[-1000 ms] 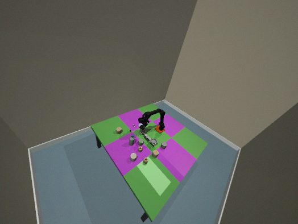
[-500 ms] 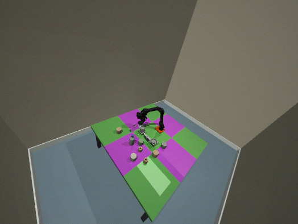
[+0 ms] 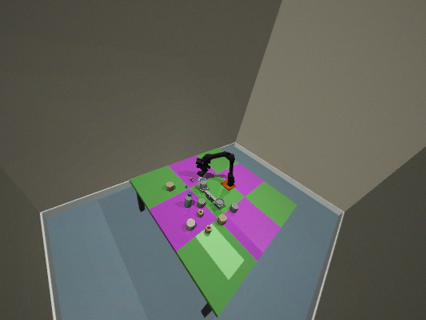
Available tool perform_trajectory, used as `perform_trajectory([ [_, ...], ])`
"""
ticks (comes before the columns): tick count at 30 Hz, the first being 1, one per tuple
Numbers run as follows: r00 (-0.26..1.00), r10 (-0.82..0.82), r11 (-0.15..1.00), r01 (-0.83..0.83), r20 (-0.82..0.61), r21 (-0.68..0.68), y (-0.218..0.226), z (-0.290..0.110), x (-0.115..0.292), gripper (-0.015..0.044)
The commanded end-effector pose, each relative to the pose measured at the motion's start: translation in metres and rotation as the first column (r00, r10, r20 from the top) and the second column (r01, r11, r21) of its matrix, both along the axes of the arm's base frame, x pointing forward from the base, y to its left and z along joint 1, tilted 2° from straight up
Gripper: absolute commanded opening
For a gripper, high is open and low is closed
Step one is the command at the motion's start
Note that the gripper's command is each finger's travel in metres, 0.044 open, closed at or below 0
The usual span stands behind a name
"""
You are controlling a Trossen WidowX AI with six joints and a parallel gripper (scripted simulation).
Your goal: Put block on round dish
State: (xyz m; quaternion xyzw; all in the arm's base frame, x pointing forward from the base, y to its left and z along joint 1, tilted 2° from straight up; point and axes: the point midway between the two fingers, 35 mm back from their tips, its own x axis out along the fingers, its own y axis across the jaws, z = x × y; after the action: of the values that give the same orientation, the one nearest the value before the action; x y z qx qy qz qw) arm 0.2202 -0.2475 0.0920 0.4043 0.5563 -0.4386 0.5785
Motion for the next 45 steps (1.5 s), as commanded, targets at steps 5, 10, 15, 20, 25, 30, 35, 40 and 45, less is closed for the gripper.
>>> perform_trajectory([
  [5, 1.0, 0.002, 1.0, -0.002, -0.009, 0.013, 0.001, -0.031, -0.003, 0.0],
  [10, 1.0, 0.002, 1.0, -0.002, -0.009, 0.013, 0.001, -0.033, -0.003, 0.0],
  [15, 1.0, 0.002, 1.0, -0.002, -0.009, 0.013, 0.0, -0.039, -0.003, 0.0],
  [20, 1.0, 0.002, 1.0, -0.002, -0.009, 0.013, 0.0, -0.048, -0.003, 0.0],
  [25, 1.0, -0.001, 1.0, 0.001, -0.004, 0.004, -0.001, -0.046, -0.002, 0.0026],
  [30, 1.0, -0.001, 1.0, 0.001, -0.004, 0.004, -0.001, -0.046, -0.002, 0.0158],
  [35, 1.0, -0.001, 1.0, 0.001, -0.004, 0.004, -0.001, -0.046, -0.002, 0.0289],
  [40, 1.0, -0.001, 1.0, 0.001, -0.004, 0.004, -0.001, -0.043, -0.002, 0.042],
  [45, 1.0, 0.002, 1.0, -0.002, -0.008, 0.013, 0.002, 0.008, -0.002, 0.044],
])
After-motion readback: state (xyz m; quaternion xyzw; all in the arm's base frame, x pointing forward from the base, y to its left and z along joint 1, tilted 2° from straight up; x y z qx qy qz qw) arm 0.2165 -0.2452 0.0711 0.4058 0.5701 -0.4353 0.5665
